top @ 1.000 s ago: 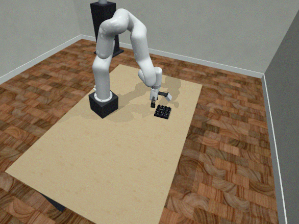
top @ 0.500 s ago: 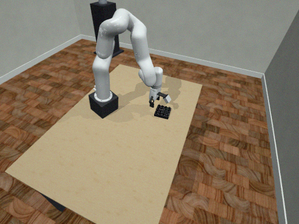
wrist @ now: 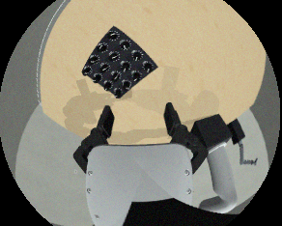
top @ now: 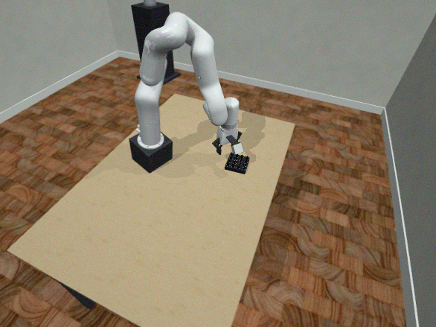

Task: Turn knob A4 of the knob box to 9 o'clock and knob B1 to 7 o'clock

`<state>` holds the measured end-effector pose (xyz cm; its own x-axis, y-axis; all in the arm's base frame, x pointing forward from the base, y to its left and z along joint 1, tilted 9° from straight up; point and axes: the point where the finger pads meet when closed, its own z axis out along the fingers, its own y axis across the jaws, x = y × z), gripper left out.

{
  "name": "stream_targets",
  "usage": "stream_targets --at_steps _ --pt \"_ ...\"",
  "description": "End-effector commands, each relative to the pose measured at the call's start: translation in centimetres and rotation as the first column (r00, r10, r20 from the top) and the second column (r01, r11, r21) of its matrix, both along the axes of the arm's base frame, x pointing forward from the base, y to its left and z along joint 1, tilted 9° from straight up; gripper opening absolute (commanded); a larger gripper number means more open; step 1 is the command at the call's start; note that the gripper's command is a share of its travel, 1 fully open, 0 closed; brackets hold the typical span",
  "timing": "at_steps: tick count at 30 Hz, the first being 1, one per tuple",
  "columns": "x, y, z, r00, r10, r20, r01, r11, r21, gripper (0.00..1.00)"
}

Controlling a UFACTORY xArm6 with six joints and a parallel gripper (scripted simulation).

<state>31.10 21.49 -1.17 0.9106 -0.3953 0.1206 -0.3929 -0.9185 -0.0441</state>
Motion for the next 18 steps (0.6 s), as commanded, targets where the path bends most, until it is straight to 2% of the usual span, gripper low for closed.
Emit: stream_targets --at_steps 1,2,4,8,17,18 --pt "0.14 0.18 0.14 0.993 -0.116 0.025 0.116 0.993 0.005 1.00" --pt "0.14 0.18 0.14 0.993 -0.116 0.025 0.116 0.993 0.005 1.00" --pt "0.19 0.29 0.20 0.970 -0.240 0.025 0.240 0.971 0.024 1.00" --pt "0.24 0.41 0.25 0.932 -0.361 0.022 0.360 0.932 0.043 1.00" --pt "0.37 0.72 0.41 0.764 -0.645 0.002 0.642 0.761 0.090 1.00" --pt "0.37 0.72 0.41 0.764 -0.645 0.002 0.642 0.761 0.090 1.00"
